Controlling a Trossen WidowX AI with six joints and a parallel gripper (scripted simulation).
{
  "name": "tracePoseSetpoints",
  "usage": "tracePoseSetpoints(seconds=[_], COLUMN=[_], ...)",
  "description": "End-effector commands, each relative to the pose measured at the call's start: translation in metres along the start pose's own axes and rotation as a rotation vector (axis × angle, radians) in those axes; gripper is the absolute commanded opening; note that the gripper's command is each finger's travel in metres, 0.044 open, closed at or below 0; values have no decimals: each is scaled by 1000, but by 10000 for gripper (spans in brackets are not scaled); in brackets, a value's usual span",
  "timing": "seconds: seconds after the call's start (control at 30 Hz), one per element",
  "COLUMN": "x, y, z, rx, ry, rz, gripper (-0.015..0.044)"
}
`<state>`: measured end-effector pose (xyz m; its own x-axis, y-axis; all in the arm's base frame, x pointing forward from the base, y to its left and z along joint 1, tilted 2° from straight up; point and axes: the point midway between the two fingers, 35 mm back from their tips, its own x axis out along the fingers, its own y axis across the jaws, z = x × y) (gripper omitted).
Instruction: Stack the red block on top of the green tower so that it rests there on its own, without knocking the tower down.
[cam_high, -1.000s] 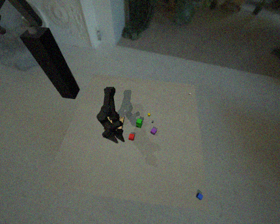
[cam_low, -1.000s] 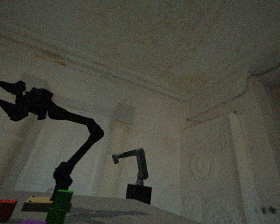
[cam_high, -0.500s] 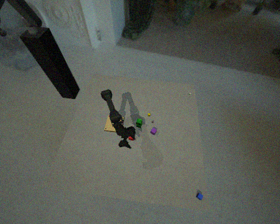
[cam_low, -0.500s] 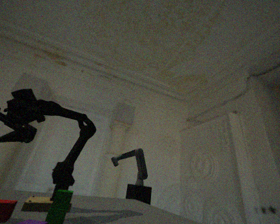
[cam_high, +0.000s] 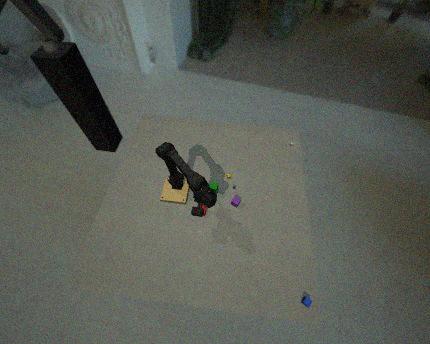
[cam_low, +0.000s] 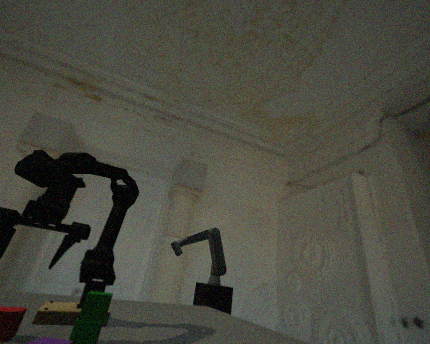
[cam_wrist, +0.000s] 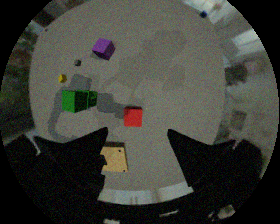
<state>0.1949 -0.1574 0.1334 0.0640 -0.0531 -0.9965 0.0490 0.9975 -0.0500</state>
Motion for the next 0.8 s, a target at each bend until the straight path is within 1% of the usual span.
tracePoseSetpoints(seconds=[0.0,0.23,0.5,0.77], x=[1,9,57,63], y=[10,10,10,11], z=[-1,-1,-6,-8], rx=[-6,-6,-6,-6], ry=[74,74,75,75], rz=[5,5,5,5], gripper=[440,440,440,440])
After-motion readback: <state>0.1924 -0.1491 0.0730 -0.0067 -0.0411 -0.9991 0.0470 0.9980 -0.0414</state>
